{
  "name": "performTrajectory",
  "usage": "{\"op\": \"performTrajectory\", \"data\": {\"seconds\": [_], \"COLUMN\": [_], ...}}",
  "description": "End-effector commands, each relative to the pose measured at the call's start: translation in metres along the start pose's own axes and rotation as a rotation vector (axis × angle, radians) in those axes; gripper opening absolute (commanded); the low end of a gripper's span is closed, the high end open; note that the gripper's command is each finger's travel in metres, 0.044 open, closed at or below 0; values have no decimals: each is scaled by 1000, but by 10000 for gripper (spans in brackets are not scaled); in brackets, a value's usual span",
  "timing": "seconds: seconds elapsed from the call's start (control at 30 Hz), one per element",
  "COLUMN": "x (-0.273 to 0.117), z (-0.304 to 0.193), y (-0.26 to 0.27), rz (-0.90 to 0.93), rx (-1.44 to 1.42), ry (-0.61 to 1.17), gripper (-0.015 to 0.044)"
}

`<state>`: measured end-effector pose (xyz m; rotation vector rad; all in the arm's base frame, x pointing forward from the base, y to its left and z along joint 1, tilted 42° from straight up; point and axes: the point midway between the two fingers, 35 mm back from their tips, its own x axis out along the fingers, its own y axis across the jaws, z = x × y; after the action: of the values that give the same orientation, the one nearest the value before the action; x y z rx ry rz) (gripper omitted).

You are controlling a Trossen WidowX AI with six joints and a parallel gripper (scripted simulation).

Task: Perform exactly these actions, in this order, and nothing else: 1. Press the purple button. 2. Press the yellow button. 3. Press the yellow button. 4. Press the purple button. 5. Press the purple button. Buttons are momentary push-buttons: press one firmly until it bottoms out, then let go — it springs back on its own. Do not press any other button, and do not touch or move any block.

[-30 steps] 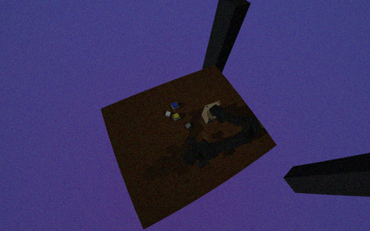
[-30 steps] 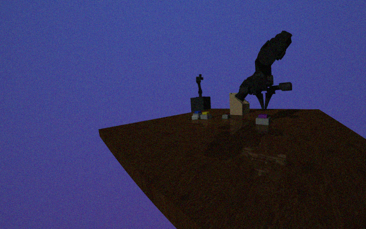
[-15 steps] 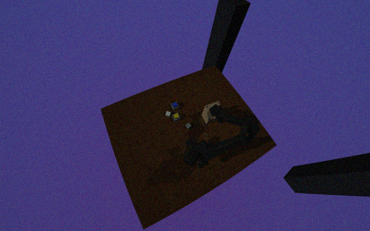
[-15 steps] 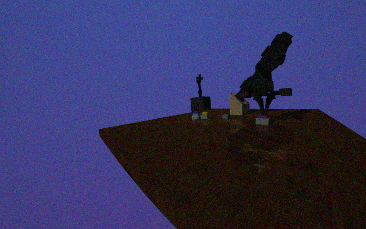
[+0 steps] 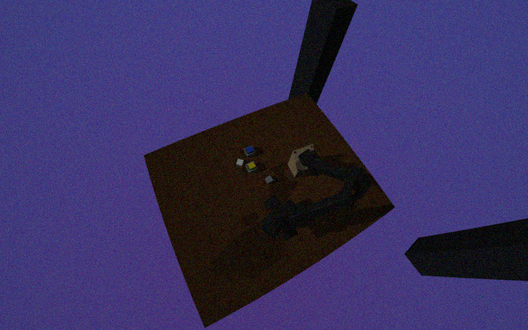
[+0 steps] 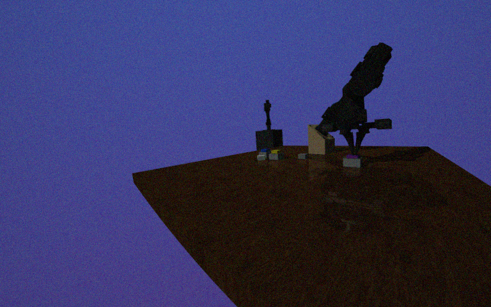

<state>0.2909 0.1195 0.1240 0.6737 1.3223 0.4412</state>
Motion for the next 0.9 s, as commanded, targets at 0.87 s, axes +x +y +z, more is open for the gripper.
{"op": "performTrajectory", "data": {"seconds": [0.87], "x": [-91], "z": [-1], "y": [-3], "rz": [-15], "rx": [15], "ry": [11], "gripper": [20]}}
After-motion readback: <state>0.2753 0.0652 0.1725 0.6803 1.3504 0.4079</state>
